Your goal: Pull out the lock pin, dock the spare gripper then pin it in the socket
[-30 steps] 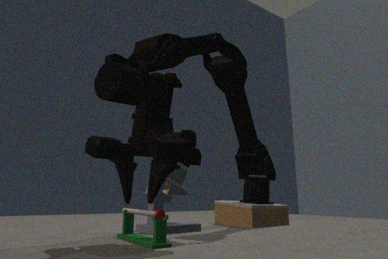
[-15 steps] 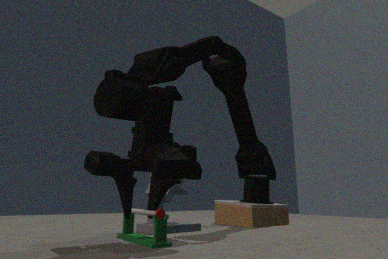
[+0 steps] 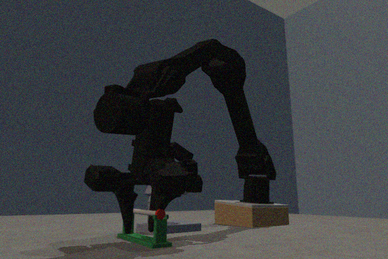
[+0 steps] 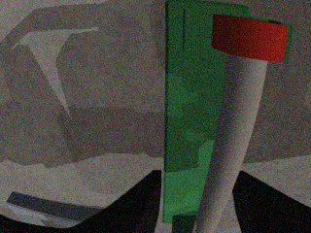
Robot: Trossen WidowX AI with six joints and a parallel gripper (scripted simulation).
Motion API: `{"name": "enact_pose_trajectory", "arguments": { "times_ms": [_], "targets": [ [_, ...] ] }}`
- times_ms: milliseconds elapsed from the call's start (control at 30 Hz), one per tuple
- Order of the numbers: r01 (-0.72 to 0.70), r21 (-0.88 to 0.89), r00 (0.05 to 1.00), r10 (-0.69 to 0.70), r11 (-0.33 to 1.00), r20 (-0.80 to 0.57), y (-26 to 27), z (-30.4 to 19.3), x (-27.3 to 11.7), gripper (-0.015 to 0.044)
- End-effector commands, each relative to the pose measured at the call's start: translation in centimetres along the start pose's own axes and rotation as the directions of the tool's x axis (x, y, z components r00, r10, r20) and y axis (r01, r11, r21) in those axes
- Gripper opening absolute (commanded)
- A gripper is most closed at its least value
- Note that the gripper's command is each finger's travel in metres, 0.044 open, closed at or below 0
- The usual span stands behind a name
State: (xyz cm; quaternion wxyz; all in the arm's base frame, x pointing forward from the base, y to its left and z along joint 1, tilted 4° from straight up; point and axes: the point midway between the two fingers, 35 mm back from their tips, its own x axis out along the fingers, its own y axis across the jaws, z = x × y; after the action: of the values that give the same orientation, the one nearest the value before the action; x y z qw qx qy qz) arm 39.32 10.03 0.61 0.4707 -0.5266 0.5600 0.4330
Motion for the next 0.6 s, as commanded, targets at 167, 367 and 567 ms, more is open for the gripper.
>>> {"name": "enact_pose_trajectory", "arguments": {
  "times_ms": [167, 367, 567],
  "targets": [
    [0.000, 0.005, 1.000, 0.000, 1.000, -0.002, 0.06, 0.00, 0.21, 0.0049],
    [0.000, 0.005, 1.000, 0.000, 1.000, -0.002, 0.06, 0.00, 0.21, 0.0000],
    [0.000, 0.005, 1.000, 0.000, 1.000, -0.002, 0.05, -0.01, 0.16, 0.0000]
  ]
}}
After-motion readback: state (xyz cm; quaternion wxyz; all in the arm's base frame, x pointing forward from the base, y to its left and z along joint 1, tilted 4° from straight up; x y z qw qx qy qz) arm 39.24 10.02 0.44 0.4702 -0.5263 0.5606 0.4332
